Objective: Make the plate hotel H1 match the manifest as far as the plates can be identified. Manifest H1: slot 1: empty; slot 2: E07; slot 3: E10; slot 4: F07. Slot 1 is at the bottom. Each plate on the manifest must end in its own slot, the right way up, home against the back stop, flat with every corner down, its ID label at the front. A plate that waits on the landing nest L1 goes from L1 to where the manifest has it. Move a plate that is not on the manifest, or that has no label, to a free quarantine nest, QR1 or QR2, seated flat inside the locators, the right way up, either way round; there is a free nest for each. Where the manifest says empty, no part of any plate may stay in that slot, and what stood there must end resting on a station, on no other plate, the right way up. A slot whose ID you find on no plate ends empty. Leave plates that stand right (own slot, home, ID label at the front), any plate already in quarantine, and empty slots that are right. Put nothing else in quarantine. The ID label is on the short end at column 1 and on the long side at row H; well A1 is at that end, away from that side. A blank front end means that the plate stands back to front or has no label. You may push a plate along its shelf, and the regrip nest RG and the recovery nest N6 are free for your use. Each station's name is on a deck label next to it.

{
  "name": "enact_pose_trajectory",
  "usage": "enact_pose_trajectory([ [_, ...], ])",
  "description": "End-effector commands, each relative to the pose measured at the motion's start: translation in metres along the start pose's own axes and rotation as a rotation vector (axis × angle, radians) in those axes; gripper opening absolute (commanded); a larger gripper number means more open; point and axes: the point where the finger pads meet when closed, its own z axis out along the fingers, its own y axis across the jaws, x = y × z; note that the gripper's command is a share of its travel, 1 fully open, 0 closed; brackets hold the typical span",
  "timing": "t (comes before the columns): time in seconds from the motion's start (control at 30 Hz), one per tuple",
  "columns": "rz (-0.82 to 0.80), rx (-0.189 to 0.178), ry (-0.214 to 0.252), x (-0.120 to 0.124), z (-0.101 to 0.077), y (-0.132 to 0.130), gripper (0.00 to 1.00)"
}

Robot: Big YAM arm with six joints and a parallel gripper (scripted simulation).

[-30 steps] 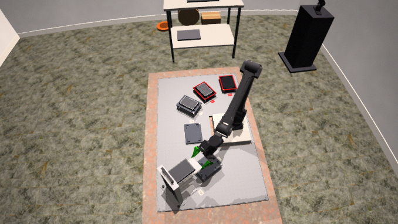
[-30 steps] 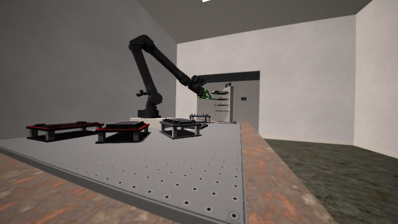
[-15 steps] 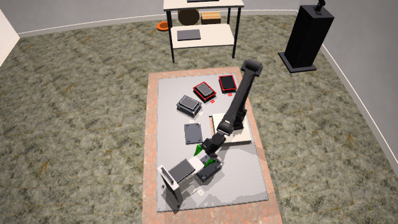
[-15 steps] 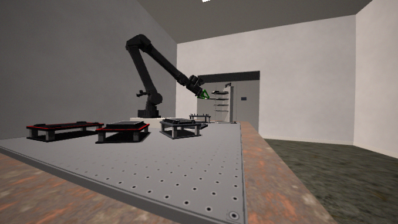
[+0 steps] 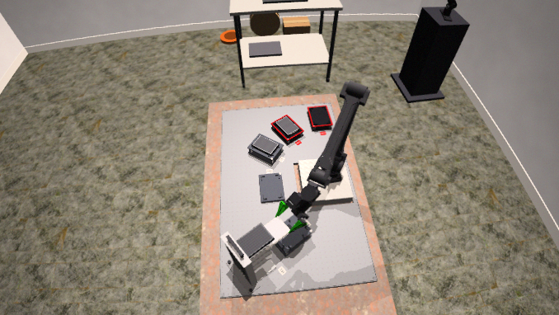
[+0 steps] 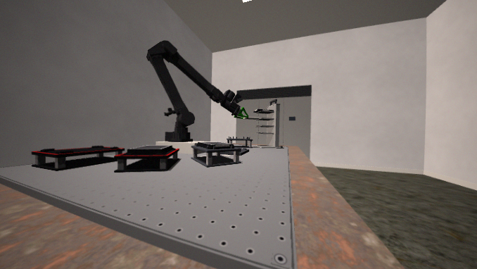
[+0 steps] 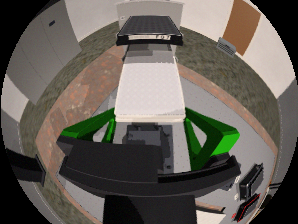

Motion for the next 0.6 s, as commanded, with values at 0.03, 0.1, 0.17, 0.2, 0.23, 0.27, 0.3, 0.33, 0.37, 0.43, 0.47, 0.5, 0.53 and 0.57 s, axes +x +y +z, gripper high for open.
enact_pose_trajectory([
  [0.03,0.016,-0.011,-0.021,-0.007,-0.013,0.005,0.86],
  [0.1,0.016,-0.011,-0.021,-0.005,-0.015,0.005,0.86],
  [0.17,0.016,-0.011,-0.021,-0.004,-0.017,0.005,0.86],
  [0.2,0.016,-0.011,-0.021,-0.003,-0.019,0.005,0.86],
  [0.23,0.016,-0.011,-0.021,-0.002,-0.020,0.005,0.86],
  [0.27,0.016,-0.011,-0.021,-0.002,-0.020,0.005,0.86],
  [0.3,0.016,-0.011,-0.021,-0.002,-0.020,0.005,0.86],
  [0.33,0.017,-0.011,-0.022,-0.003,-0.021,0.005,0.86],
  [0.37,0.016,-0.011,-0.021,-0.001,-0.022,0.005,0.86],
  [0.43,0.017,-0.011,-0.020,0.000,-0.024,0.005,0.86],
  [0.47,0.017,-0.011,-0.020,0.001,-0.025,0.005,0.86],
  [0.5,0.017,-0.011,-0.020,0.002,-0.027,0.005,0.86],
  [0.53,0.017,-0.011,-0.020,0.002,-0.028,0.005,0.86],
  [0.57,0.017,-0.011,-0.020,0.003,-0.029,0.004,0.86],
])
